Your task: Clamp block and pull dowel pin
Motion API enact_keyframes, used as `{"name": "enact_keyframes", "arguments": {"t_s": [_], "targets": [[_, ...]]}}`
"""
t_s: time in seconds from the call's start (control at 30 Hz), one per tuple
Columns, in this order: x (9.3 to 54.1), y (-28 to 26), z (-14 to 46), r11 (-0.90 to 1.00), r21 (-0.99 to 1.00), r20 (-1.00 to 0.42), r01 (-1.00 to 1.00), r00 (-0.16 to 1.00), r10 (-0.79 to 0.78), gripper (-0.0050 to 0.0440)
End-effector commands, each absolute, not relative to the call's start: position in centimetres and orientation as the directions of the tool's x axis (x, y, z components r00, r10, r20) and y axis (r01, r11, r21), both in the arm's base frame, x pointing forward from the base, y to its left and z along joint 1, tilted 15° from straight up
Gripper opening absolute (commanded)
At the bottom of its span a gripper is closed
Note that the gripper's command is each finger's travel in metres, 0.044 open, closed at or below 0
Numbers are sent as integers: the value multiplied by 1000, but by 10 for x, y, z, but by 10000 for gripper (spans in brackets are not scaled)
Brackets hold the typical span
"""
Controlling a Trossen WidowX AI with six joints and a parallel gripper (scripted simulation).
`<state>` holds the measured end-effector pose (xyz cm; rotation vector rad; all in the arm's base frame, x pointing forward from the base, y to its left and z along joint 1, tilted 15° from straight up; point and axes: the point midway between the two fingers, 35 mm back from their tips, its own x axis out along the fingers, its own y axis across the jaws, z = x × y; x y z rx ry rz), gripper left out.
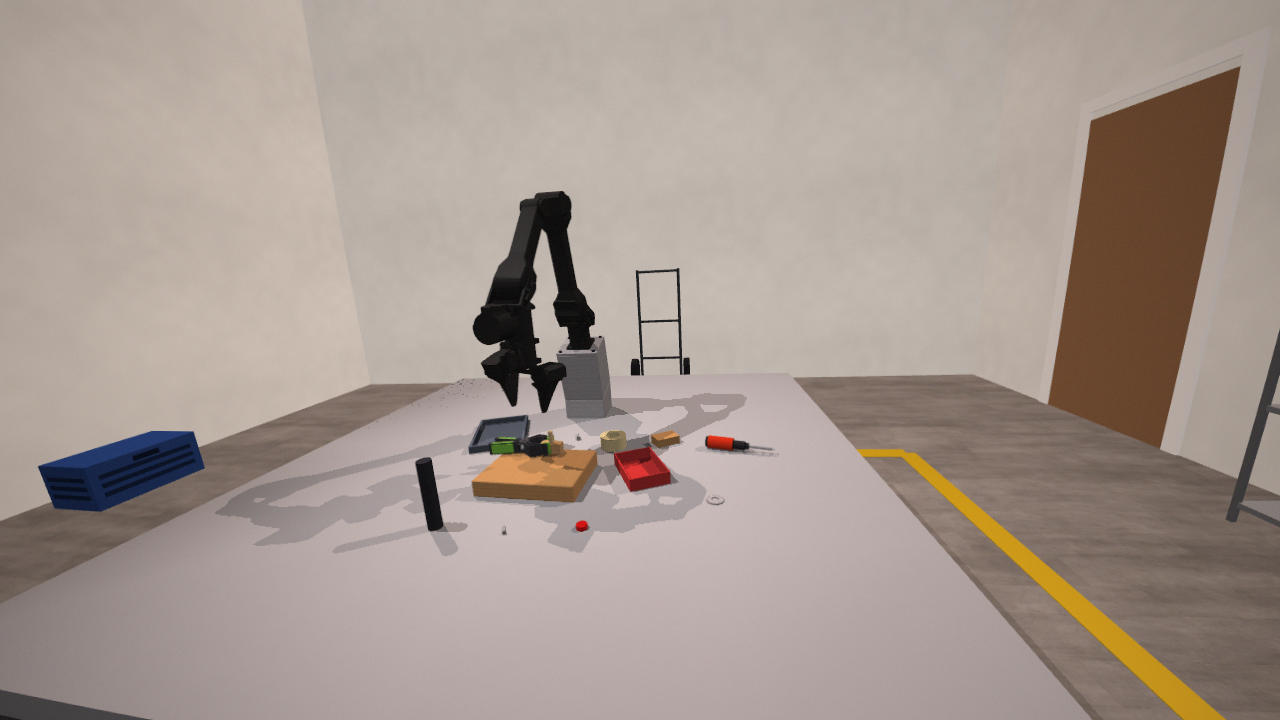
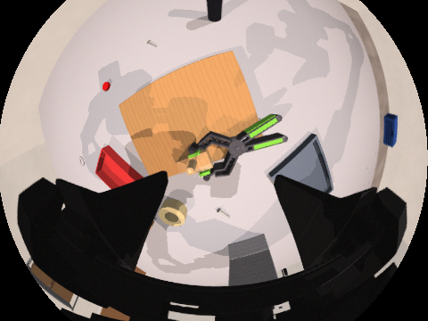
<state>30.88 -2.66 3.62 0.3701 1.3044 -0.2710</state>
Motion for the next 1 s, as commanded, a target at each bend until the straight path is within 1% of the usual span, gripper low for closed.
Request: {"name": "enact_keyframes", "arguments": {"t_s": [0.0,0.27,0.97], "targets": [[309,-24,36,887,123,-969,445,248,10,440],[309,-20,35,825,148,-969,545,249,10,440],[309,-12,33,655,195,-968,730,251,9,440]]}}
